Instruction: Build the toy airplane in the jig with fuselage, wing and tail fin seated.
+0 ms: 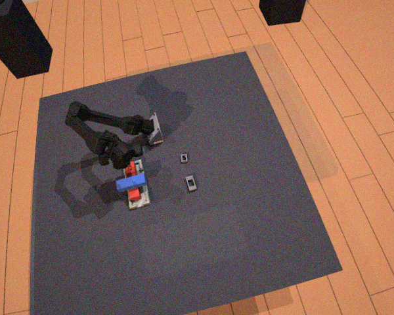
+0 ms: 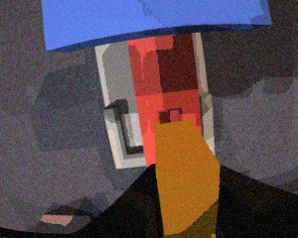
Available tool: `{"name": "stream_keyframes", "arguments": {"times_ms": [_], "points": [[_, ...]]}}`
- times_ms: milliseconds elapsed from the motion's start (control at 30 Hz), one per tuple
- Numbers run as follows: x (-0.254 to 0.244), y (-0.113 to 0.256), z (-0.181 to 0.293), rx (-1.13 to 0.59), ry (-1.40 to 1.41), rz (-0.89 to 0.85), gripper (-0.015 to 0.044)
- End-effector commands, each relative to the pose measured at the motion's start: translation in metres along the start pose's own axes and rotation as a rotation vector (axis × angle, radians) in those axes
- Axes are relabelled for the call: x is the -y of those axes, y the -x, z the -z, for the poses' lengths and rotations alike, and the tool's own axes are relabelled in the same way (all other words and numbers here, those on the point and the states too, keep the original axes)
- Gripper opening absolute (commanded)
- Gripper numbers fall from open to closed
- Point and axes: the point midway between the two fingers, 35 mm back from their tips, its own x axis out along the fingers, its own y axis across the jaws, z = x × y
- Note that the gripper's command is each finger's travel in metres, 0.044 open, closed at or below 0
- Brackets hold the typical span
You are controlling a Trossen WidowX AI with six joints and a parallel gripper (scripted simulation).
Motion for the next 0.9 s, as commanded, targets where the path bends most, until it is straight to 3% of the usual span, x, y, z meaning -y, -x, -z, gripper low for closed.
{"name": "stream_keyframes", "arguments": {"times_ms": [0,867], "points": [[0.001,0.0,0.0,0.001,0.006,0.007,0.0065],[0.002,-0.019,-0.001,0.002,0.006,0.004,0.0065]]}}
